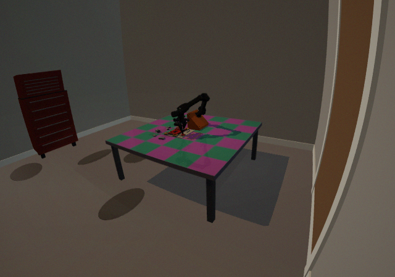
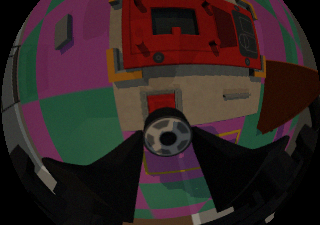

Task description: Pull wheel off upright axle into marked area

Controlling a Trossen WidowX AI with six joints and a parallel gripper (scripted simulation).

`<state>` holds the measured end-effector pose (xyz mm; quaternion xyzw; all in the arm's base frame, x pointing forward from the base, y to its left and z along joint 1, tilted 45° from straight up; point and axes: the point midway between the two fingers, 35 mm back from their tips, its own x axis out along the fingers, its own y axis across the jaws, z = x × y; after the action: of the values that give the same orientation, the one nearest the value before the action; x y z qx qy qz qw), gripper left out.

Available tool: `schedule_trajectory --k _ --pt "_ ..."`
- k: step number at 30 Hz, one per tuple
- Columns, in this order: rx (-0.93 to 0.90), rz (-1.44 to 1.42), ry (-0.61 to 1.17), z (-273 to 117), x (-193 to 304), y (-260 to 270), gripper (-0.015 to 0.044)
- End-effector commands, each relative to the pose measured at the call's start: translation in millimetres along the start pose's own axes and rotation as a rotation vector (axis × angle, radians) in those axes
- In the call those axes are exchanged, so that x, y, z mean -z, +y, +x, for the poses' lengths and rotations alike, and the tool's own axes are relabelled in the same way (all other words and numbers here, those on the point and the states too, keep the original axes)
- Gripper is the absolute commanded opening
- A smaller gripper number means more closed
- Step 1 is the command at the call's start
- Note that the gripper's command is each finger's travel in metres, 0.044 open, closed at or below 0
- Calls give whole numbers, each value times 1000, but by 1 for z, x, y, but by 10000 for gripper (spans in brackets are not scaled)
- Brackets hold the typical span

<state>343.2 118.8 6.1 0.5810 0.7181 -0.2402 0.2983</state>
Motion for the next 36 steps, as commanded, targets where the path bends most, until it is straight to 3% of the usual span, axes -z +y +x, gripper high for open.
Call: schedule_trajectory --k 1,27,36 --pt "-6 -8 -4 -4 -1 2 0" --pt "-7 -6 -3 -13 -1 2 0" --pt "-7 -5 -4 -47 -1 -4 0"
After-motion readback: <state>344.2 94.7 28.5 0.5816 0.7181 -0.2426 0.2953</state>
